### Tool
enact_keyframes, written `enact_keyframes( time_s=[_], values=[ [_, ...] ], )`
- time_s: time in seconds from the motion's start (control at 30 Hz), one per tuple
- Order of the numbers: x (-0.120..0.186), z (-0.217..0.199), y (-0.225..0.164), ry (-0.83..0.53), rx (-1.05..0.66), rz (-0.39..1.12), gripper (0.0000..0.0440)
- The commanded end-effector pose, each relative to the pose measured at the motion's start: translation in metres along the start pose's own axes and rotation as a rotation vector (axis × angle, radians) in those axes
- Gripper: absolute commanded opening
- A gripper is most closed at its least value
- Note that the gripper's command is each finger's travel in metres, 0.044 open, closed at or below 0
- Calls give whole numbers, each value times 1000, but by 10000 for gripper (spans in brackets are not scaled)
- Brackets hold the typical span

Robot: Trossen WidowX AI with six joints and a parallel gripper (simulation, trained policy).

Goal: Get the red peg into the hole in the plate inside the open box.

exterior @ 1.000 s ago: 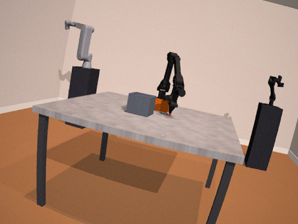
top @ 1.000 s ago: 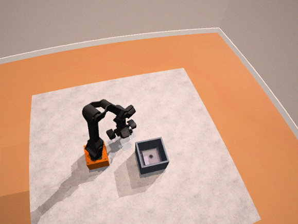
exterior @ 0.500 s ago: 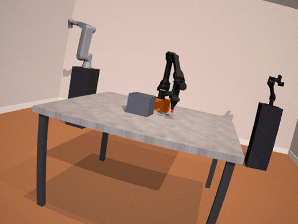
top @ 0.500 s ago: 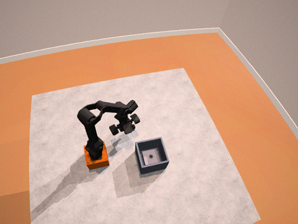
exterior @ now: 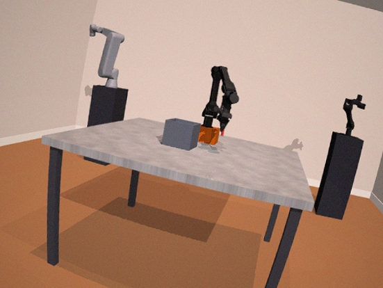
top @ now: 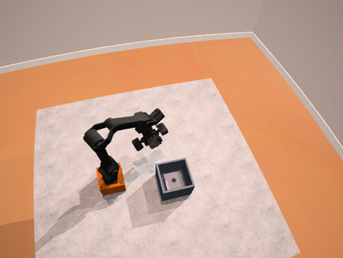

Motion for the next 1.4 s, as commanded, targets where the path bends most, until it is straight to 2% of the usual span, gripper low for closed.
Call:
enact_keyframes(
  time_s=[0.0, 0.3, 0.53, 1.37],
  values=[
    [13, 7, 11, 28, 3, -22, 0],
    [43, 15, 43, 31, 4, -66, 0],
    [55, 13, 71, 13, -10, -104, 0],
    [55, -12, 145, -101, -64, -137, 0]
  ],
)
Point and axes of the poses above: the point midway between the two fingers, 35 mm back from their tips, its own x axis back along the fingers, its own z axis across the jaws, y = z × x, the point moved 5 cm from there along x, back along the fingers, and after that the axes turned 13 degrees about x, right-handed, at the moved point
